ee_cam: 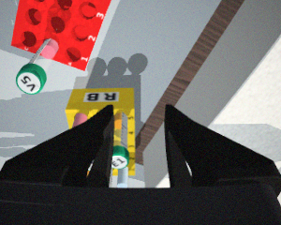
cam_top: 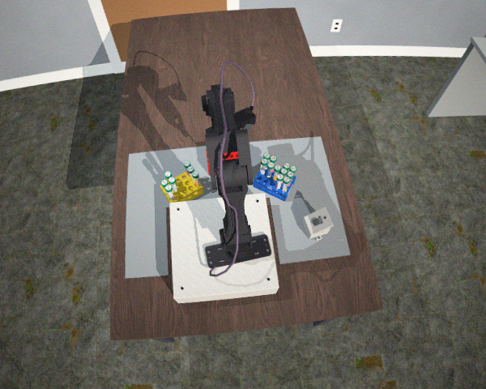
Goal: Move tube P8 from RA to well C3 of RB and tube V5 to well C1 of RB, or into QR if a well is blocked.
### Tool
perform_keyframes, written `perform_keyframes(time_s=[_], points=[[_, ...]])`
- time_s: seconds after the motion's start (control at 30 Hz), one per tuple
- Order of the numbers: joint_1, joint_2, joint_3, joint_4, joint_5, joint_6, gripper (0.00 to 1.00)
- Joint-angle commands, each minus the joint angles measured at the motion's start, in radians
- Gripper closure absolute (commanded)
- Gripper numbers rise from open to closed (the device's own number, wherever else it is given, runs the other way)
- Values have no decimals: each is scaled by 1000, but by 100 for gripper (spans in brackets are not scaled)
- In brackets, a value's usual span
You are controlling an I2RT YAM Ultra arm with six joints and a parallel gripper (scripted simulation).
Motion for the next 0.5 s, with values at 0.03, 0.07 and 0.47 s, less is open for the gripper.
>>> perform_keyframes(time_s=[0.03, 0.07, 0.47], points=[[-36, -81, -60, 33, 7, 148, 70], [-29, -83, -61, 34, 5, 179, 70], [-186, -36, -1, 6, 18, 87, 70]])
